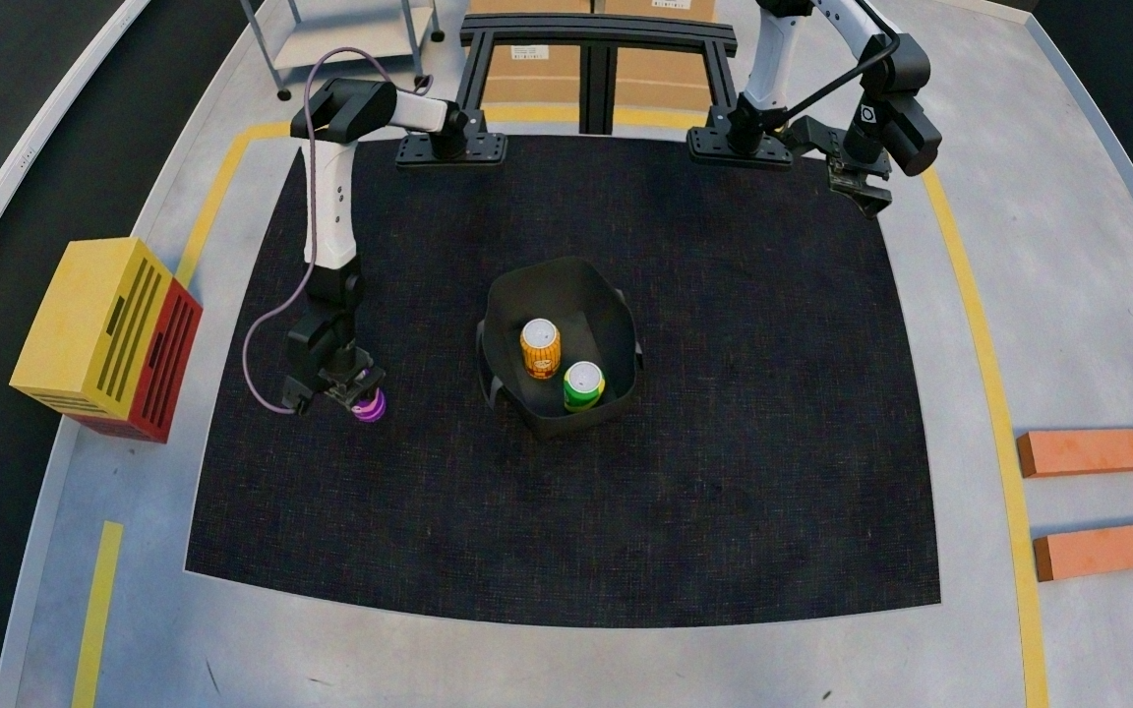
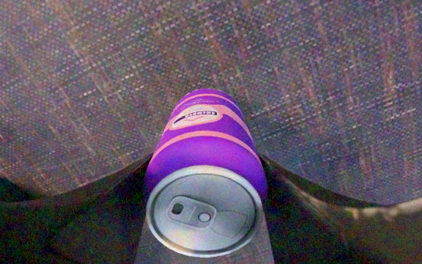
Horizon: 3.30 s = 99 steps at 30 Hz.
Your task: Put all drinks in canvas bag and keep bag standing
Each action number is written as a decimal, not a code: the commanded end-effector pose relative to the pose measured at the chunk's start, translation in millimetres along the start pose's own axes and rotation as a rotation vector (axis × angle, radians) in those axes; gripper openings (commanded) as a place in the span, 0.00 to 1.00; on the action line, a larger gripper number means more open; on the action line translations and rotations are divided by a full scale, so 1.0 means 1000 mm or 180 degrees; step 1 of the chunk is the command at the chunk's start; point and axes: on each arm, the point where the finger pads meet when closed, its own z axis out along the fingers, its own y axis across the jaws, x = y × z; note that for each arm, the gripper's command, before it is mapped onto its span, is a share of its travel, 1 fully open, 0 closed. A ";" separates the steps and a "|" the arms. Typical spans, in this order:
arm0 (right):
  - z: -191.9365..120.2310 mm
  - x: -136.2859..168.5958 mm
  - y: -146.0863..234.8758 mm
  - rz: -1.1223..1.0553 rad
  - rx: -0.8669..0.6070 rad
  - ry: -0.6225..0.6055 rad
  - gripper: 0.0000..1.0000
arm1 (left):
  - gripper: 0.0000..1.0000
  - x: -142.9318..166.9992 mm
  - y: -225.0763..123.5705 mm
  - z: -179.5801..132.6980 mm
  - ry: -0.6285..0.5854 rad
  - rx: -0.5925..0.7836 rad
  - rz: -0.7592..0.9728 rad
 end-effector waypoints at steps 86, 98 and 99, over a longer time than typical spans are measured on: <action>-0.098 -0.072 0.009 -0.0004 -0.0042 -0.0321 0.74 | 0.91 0.002 0.001 0.000 0.0018 0.0007 0.0033; -0.117 -0.093 0.011 0.0013 -0.0078 -0.0482 0.74 | 0.91 0.002 0.001 0.000 0.0018 0.0007 0.0033; -0.117 -0.093 0.011 0.0013 -0.0078 -0.0482 0.74 | 0.91 0.002 0.001 0.000 0.0018 0.0007 0.0033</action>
